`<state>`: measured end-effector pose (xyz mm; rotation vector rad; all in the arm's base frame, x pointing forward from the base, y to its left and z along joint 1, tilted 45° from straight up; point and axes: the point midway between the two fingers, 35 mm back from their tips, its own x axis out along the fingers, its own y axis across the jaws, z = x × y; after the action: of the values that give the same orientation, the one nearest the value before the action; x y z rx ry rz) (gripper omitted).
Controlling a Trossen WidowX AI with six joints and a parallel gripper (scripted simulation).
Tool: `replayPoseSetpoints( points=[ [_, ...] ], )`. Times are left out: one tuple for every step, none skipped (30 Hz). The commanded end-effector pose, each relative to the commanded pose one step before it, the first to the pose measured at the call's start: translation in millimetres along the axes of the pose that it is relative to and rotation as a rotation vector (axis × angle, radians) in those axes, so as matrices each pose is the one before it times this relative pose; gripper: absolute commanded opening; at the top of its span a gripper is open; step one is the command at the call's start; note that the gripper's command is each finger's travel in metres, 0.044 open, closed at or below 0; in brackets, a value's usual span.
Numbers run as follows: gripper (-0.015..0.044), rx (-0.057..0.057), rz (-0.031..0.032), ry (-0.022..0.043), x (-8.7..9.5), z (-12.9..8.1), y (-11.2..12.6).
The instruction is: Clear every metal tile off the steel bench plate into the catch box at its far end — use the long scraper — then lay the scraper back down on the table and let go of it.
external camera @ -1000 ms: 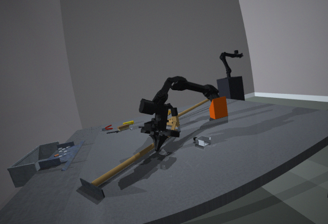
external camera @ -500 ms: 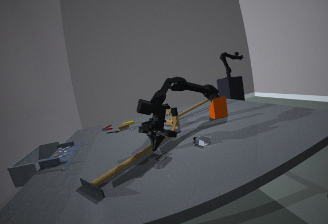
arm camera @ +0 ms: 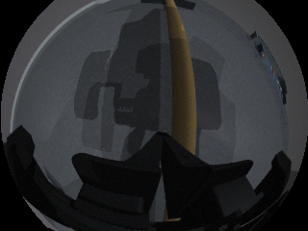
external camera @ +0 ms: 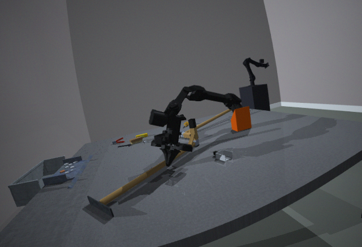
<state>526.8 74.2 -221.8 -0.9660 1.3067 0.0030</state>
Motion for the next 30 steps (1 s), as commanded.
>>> replayPoseSetpoints(
  points=[
    [0.0000, 0.0019, -0.00990, 0.00091, 0.86, 0.55, -8.13],
    [0.0000, 0.0001, -0.00074, 0.00002, 0.12, 0.08, -0.96],
    [0.0000, 0.0001, -0.00074, 0.00002, 0.12, 0.08, -0.96],
    [0.0000, 0.0001, -0.00074, 0.00003, 0.12, 0.07, -0.96],
    [0.0000, 0.0001, -0.00074, 0.00003, 0.12, 0.07, -0.96],
    [0.0000, 0.0001, -0.00074, 0.00003, 0.12, 0.07, -0.96],
    [0.0000, 0.0001, -0.00074, 0.00003, 0.12, 0.07, -0.96],
    [0.0000, 0.0001, -0.00074, 0.00004, 0.12, 0.06, -0.96],
    [0.0000, 0.0001, -0.00074, 0.00004, 0.12, 0.06, -0.96],
    [0.0000, 0.0001, -0.00075, 0.00004, 0.12, 0.06, -0.96],
    [0.0000, 0.0001, -0.00075, 0.00004, 0.12, 0.06, -0.96],
    [0.0000, 0.0001, -0.00075, 0.00004, 0.12, 0.06, -0.97],
    [0.0000, 0.0001, -0.00075, 0.00005, 0.12, 0.05, -0.97],
    [0.0000, 0.0001, -0.00075, 0.00005, 0.12, 0.05, -0.97],
    [0.0000, 0.0001, -0.00075, 0.00005, 0.12, 0.05, -0.97],
    [0.0000, 0.0001, -0.00075, 0.00005, 0.12, 0.05, -0.97],
    [0.0000, 0.0001, -0.00075, 0.00006, 0.12, 0.05, -0.97],
    [0.0000, 0.0001, -0.00076, 0.00006, 0.12, 0.04, -0.97],
    [0.0000, 0.0001, -0.00076, 0.00006, 0.12, 0.04, -0.97],
    [0.0000, 0.0001, -0.00076, 0.00006, 0.12, 0.04, -0.97],
    [0.0000, 0.0001, -0.00076, 0.00007, 0.12, 0.04, -0.97],
    [0.0000, 0.0001, -0.00076, 0.00007, 0.13, 0.03, -0.97],
    [0.0000, 0.0001, -0.00076, 0.00007, 0.13, 0.03, -0.97],
    [0.0000, 0.0001, -0.00076, 0.00007, 0.13, 0.03, -0.97],
    [0.0000, 0.0001, -0.00076, 0.00008, 0.13, 0.03, -0.97],
    [0.0000, 0.0001, -0.00074, 0.00008, 0.12, 0.02, -0.94],
    [0.0000, 0.0001, -0.00074, 0.00008, 0.12, 0.02, -0.94],
    [0.0000, 0.0001, -0.00074, 0.00008, 0.12, 0.02, -0.94],
    [0.0000, 0.0001, -0.00074, 0.00008, 0.12, 0.02, -0.94],
    [0.0000, 0.0001, -0.00074, 0.00009, 0.12, 0.02, -0.94]
  ],
)
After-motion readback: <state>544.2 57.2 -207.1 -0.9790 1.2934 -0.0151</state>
